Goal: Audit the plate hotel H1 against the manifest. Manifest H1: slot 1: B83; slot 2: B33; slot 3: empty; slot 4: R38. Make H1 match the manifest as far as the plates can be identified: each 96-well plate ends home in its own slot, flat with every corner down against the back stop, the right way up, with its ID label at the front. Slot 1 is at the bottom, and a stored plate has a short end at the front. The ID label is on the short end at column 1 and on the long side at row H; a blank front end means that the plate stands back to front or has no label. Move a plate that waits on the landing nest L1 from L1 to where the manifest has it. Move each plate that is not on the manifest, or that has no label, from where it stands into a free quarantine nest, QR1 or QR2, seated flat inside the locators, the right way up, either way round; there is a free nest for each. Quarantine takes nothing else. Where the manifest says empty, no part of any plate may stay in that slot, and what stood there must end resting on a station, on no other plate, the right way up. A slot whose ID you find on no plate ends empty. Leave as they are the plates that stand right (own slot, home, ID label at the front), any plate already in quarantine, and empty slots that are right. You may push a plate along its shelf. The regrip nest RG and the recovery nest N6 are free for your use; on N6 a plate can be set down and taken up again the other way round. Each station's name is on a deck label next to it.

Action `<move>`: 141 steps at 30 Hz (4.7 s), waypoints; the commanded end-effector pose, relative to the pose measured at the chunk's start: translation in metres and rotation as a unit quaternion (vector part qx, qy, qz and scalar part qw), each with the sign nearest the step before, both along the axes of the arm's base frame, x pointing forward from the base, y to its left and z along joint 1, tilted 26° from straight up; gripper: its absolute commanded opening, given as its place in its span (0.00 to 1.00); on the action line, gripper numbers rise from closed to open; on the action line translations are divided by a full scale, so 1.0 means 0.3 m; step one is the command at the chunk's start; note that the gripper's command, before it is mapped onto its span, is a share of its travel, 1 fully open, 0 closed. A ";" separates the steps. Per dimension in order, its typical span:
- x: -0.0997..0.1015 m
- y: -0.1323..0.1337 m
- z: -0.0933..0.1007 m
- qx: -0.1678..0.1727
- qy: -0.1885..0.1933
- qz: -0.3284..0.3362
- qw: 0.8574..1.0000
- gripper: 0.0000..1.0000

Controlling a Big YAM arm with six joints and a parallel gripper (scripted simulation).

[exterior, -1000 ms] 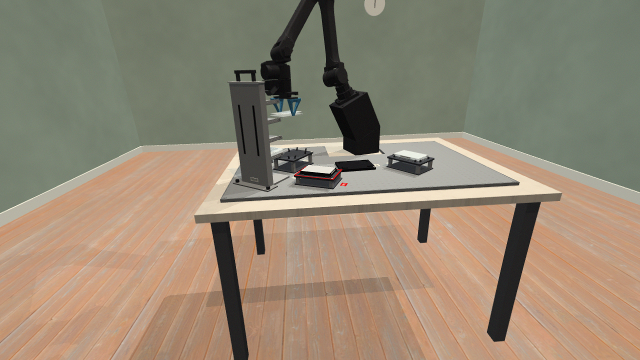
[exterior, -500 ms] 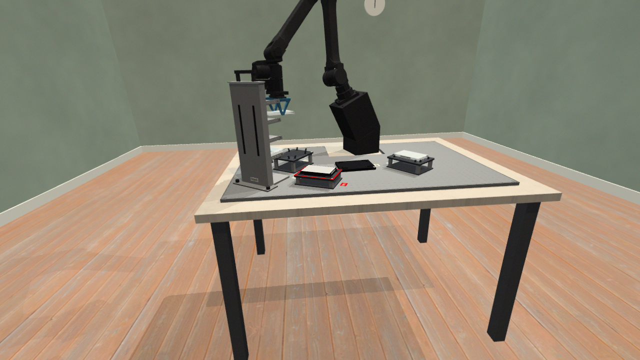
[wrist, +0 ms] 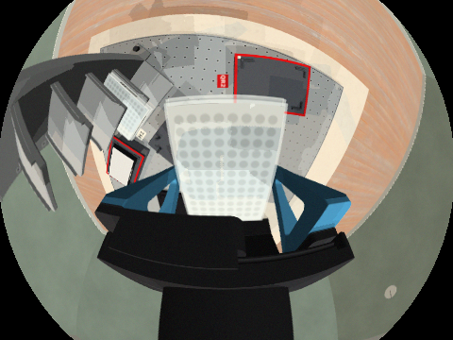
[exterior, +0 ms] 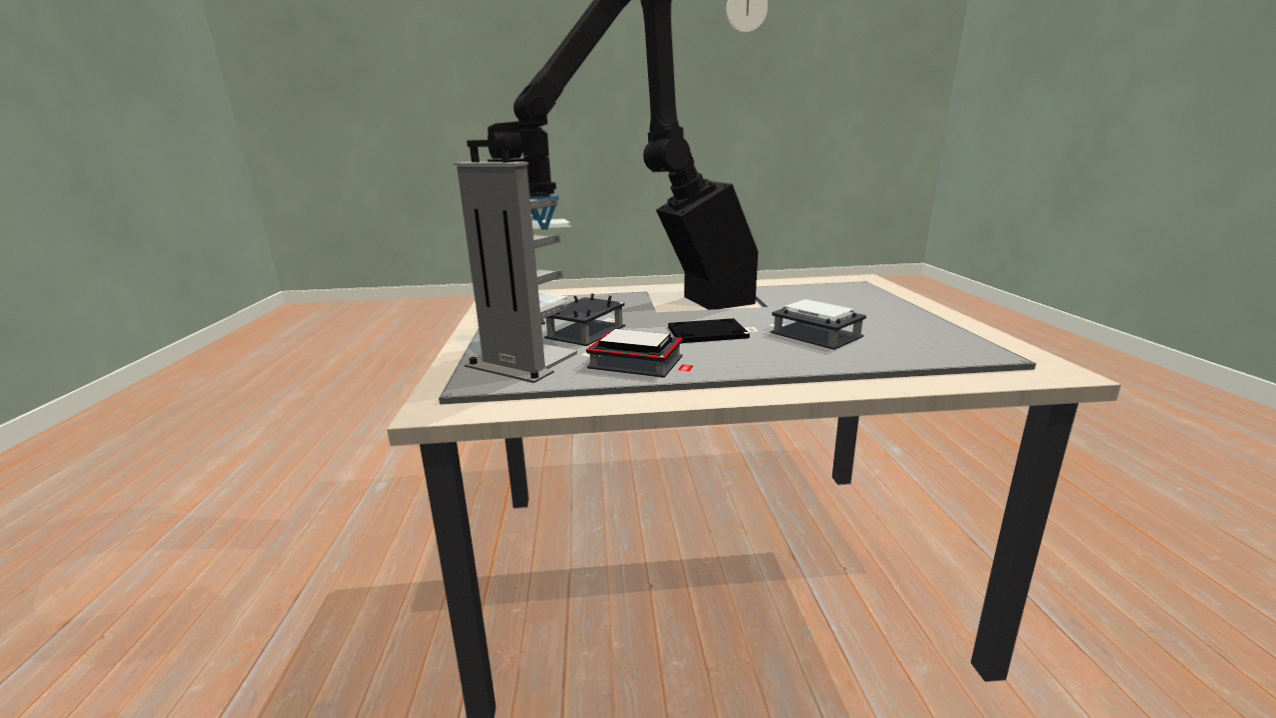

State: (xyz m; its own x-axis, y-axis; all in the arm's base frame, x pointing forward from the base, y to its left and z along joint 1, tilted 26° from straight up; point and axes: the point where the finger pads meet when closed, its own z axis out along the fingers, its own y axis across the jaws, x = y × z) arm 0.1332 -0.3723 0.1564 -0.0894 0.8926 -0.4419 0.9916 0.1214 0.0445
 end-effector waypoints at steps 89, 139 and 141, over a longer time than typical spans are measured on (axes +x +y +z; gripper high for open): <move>-0.271 -0.314 -0.016 0.063 -0.307 -0.636 0.705 0.86; -0.258 -0.465 -0.247 0.054 -0.314 -0.633 0.705 0.86; -0.258 -0.465 -0.247 0.054 -0.314 -0.633 0.705 0.86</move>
State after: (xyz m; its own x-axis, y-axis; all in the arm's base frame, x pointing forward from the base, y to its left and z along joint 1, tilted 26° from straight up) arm 0.0549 -0.5018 0.0679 0.9926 0.1144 0.0401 0.0861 -0.8981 0.4313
